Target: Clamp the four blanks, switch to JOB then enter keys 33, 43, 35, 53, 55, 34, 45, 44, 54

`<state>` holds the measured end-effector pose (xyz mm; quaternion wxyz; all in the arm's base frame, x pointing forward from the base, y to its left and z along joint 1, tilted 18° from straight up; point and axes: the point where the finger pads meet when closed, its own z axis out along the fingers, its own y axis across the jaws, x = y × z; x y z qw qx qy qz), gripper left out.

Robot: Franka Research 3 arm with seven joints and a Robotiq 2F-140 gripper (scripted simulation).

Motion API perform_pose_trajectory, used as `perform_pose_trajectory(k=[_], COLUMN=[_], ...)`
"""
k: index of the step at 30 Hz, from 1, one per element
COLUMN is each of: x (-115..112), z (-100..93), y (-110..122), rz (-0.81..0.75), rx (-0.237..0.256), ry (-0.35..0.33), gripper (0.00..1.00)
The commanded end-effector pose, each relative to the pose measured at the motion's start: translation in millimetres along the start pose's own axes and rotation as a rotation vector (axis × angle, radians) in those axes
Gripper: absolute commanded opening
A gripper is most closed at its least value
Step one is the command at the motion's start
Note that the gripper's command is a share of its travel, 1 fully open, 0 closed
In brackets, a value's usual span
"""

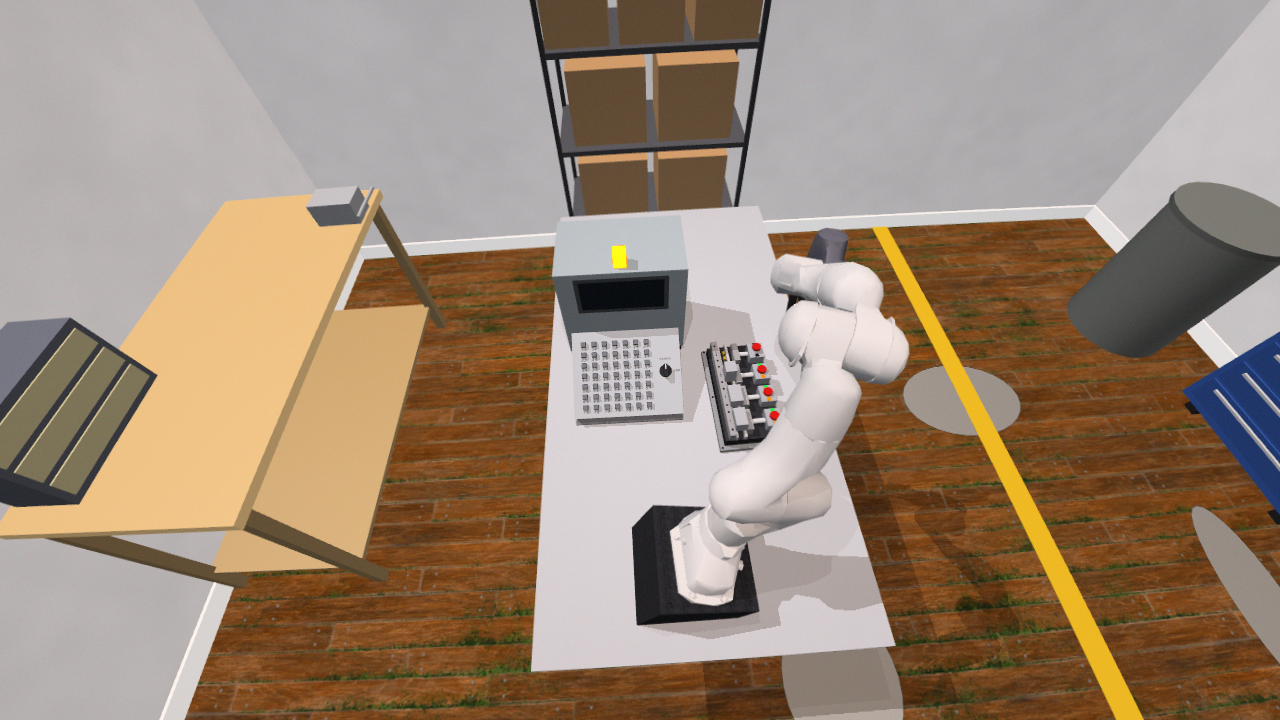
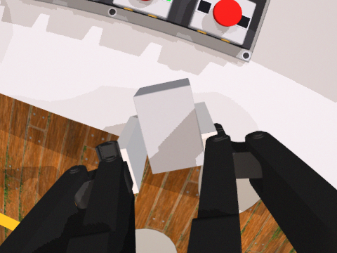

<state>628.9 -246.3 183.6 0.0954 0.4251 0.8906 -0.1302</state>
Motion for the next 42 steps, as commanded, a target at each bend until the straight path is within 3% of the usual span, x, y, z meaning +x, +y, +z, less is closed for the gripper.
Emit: perform_pose_trajectory(k=[1, 6, 9, 13, 15, 16, 20, 23, 29, 42], x=[3, 4, 15, 64, 64, 80, 142, 164, 166, 166], z=[-4.9, -6.2, -5.6, -4.3, -4.3, -4.2, -5.2, -5.9, -5.9, -5.9], y=[-4, -4, 8, 54, 54, 67, 111, 124, 125, 125], rz=[0.01, 0.008, -0.071, -0.359, -0.359, -0.477, -0.657, -0.805, -1.047, -1.047], rx=[0.015, 0.015, 0.015, 0.013, 0.013, 0.013, 0.015, 0.014, 0.008, 0.008], ry=[0.011, 0.011, 0.013, 0.017, 0.017, 0.019, 0.021, 0.021, 0.018, 0.018], gripper=[0.0, 0.0, 0.0, 0.0, 0.0, 0.0, 0.0, 0.0, 0.0, 0.0])
